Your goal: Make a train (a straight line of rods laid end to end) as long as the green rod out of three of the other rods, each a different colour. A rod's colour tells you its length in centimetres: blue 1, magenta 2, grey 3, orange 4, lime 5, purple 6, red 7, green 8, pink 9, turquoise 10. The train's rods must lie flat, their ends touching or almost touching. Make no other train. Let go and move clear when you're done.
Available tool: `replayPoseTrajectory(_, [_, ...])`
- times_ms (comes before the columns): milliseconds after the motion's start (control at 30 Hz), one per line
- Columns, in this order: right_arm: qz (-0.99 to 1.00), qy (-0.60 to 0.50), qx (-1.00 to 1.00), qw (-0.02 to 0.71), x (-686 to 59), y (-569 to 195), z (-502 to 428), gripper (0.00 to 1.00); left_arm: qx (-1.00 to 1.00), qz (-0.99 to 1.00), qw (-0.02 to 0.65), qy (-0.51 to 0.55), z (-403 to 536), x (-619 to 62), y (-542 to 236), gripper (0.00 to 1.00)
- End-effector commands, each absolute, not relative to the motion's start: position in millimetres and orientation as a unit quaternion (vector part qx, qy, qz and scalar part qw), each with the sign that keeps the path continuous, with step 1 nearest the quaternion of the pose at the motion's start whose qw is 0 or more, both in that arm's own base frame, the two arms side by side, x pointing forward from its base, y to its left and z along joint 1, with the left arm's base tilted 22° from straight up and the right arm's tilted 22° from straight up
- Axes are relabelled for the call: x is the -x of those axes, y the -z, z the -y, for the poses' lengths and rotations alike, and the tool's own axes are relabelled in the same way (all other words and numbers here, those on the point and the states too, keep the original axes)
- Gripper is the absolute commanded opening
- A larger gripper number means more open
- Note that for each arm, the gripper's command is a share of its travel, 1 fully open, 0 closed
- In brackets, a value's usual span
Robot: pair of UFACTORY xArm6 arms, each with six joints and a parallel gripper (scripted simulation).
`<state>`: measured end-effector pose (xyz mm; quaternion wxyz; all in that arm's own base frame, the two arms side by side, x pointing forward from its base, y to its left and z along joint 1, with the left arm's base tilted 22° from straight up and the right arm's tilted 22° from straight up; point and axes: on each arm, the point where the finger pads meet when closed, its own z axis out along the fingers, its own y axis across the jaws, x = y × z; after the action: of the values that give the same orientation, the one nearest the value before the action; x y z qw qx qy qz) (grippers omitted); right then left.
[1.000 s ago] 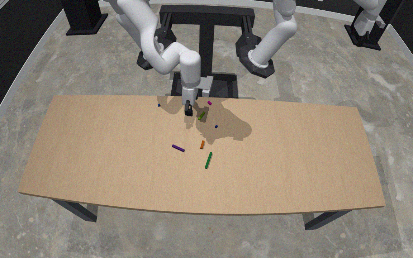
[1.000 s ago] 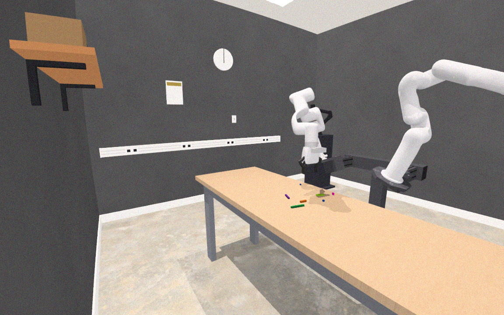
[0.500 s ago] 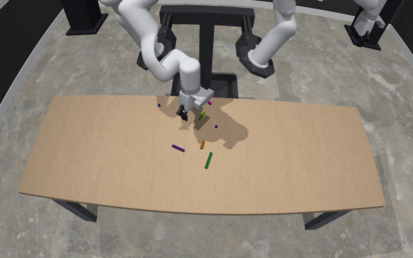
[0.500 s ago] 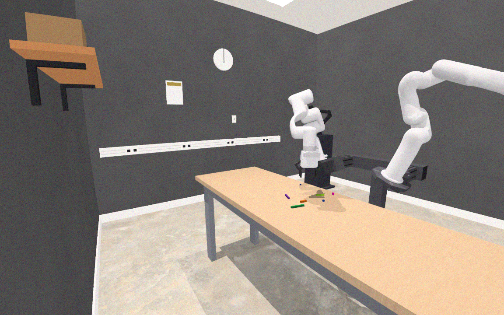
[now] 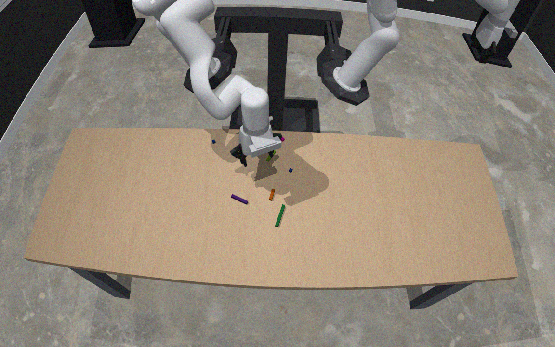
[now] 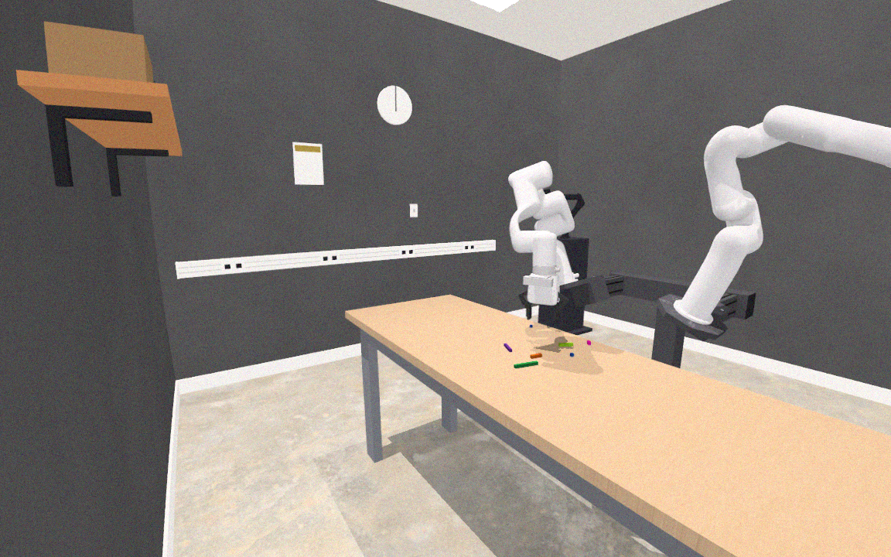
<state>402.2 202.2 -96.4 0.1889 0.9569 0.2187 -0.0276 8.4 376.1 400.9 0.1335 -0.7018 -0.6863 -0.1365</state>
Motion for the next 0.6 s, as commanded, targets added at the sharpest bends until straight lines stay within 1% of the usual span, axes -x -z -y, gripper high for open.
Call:
replayPoseTrajectory(0, [-0.139, 0.003, -0.971, 0.193, -408.0, 102.6, -200.6, 1.0, 0.701, 0.686, 0.135, 0.138, -376.4, -8.4, -403.1, 1.0])
replayPoseTrajectory(333, [-0.016, -0.02, -0.981, 0.192, -413.9, 114.7, -195.1, 1.0, 0.701, 0.686, 0.135, 0.138, -376.4, -8.4, -403.1, 1.0])
replayPoseTrajectory(567, [0.0, -0.024, -0.981, 0.191, -414.7, 116.3, -194.3, 1.0, 0.701, 0.686, 0.135, 0.138, -376.4, -8.4, -403.1, 1.0])
